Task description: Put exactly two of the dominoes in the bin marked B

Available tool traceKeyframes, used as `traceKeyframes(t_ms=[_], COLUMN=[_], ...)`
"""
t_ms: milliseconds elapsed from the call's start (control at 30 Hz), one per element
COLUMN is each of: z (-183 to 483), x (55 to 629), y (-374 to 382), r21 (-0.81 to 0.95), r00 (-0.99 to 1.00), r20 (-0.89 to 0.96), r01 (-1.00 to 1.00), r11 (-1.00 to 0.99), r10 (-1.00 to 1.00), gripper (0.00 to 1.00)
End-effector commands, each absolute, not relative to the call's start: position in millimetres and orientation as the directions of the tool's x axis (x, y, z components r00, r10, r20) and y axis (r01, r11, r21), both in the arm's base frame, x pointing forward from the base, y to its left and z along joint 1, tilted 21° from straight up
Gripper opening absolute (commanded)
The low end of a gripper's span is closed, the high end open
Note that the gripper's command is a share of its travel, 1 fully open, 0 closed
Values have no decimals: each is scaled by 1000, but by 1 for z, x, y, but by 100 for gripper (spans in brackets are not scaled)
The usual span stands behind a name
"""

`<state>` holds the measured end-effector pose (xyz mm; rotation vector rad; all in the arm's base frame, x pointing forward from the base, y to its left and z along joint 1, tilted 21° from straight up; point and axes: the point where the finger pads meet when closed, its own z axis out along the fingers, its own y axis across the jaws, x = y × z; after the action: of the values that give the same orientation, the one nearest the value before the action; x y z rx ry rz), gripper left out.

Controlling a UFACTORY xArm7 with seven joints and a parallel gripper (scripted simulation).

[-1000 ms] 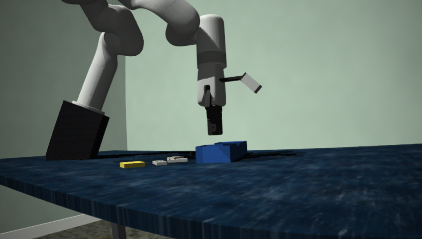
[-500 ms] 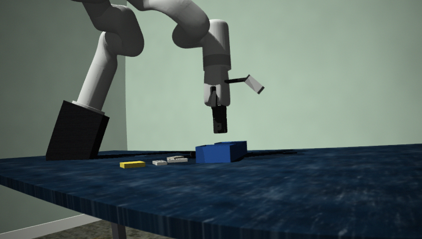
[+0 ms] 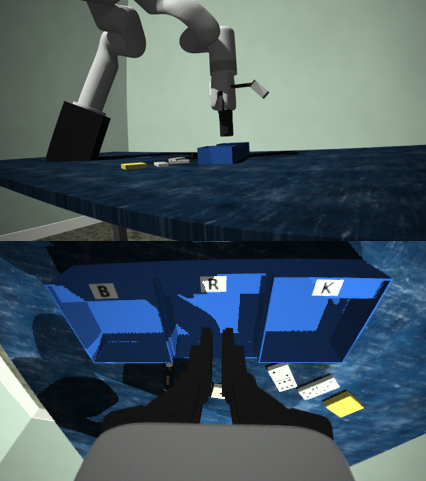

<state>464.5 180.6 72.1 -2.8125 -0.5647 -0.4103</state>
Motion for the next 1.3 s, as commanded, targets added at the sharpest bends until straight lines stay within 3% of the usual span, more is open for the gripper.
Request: traceKeyframes(t_ms=[0,500,1267], z=[69,32,31], x=[466,475,475], y=[183,195,195], r21=[-179,-179,-179], r00=[885,885,884], r20=[321,321,321], r01=[408,408,408], r11=[-895,-895,-895], r10=[339,339,339], gripper=[7,7,7])
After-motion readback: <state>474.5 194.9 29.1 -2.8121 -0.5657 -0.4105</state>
